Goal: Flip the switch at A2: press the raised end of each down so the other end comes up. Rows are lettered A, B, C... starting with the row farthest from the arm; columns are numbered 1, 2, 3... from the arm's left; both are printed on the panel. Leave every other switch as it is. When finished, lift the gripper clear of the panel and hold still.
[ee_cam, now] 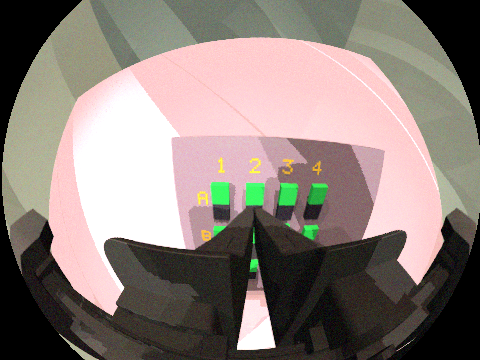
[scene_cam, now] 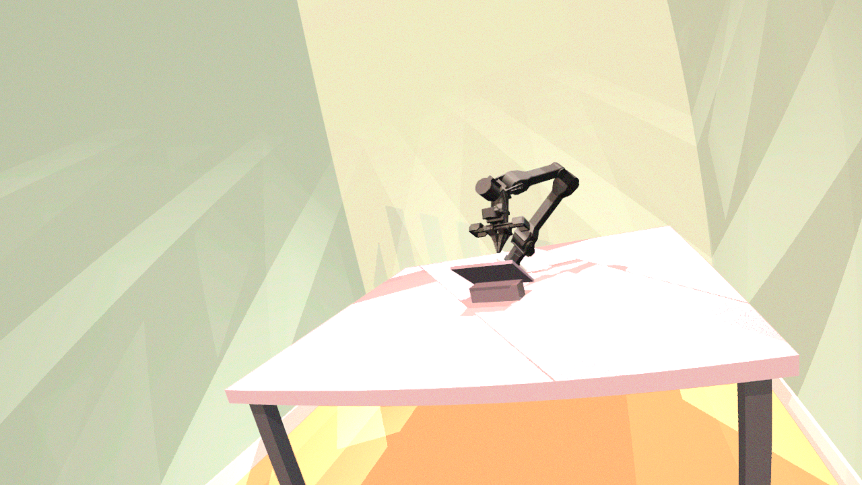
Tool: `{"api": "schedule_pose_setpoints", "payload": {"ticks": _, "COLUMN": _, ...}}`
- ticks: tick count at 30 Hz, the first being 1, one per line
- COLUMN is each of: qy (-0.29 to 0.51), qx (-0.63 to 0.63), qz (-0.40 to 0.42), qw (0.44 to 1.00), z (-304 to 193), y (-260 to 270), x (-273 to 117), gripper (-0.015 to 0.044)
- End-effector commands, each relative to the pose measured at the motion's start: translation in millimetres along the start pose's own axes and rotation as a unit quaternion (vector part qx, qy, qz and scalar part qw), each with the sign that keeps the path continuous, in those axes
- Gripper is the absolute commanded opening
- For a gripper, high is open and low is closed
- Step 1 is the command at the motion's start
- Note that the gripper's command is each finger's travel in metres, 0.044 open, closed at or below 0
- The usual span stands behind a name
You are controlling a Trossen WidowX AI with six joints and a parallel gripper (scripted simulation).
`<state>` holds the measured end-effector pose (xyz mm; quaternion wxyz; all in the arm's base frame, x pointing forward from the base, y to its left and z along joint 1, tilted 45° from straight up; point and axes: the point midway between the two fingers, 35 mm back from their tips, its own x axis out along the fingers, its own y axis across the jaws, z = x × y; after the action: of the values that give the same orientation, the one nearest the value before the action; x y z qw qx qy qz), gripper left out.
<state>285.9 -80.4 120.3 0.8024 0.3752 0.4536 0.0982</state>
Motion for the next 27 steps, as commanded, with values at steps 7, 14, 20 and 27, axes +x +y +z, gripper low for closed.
{"api": "schedule_pose_setpoints", "payload": {"ticks": 7, "qy": 0.002, "qx": 0.006, "qz": -0.003, "qw": 1.0, "z": -1, "y": -3, "x": 12, "gripper": 0.0}}
{"api": "schedule_pose_setpoints", "payload": {"ticks": 14, "qy": 0.002, "qx": 0.006, "qz": -0.003, "qw": 1.0, "z": -1, "y": -3, "x": 20, "gripper": 0.0}}
{"api": "schedule_pose_setpoints", "payload": {"ticks": 20, "qy": 0.002, "qx": 0.006, "qz": -0.003, "qw": 1.0, "z": 0, "y": -3, "x": 29, "gripper": 0.0}}
{"api": "schedule_pose_setpoints", "payload": {"ticks": 27, "qy": 0.002, "qx": 0.006, "qz": -0.003, "qw": 1.0, "z": 0, "y": -3, "x": 31, "gripper": 0.0}}
